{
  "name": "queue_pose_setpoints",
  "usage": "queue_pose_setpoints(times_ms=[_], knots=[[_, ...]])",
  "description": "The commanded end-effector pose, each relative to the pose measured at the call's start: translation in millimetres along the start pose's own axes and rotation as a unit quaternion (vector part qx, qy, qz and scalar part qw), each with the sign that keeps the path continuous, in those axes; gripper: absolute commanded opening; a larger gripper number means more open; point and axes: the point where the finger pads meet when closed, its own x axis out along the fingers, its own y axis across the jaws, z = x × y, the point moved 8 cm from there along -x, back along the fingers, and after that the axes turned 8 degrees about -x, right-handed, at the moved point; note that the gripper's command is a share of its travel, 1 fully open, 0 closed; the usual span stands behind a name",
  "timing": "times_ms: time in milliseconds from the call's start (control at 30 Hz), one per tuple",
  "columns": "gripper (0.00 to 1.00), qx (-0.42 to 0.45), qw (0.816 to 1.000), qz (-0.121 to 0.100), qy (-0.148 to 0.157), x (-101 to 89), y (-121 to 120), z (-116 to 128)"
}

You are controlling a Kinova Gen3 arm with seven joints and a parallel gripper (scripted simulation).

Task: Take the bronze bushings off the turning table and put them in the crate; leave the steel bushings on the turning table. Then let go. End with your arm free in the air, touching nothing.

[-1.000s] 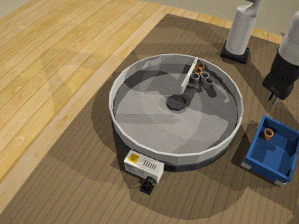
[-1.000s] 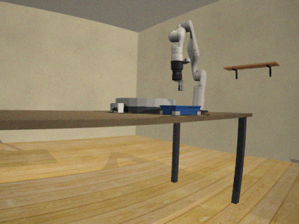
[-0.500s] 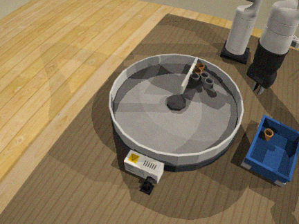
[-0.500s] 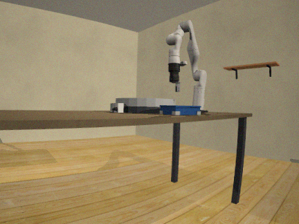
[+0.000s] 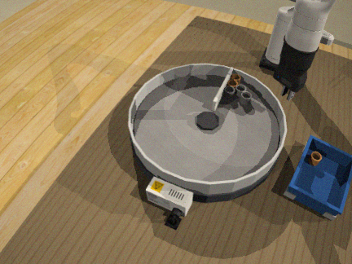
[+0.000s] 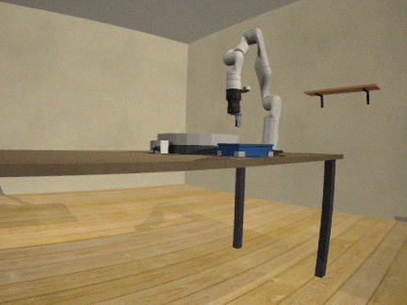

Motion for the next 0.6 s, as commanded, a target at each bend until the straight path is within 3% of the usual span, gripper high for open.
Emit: queue_pose_setpoints(times_ms=[0,200,367,567], knots=[[0.4,0.004,1.0,0.001,-0.004,-2.8,-2.5,1.3],[0.4,0.004,1.0,0.001,-0.004,-2.8,-2.5,1.3],[0.4,-0.007,1.0,0.001,-0.003,1.1,-57.6,-8.5],[0.4,-0.007,1.0,0.001,-0.003,1.1,-57.6,-8.5]])
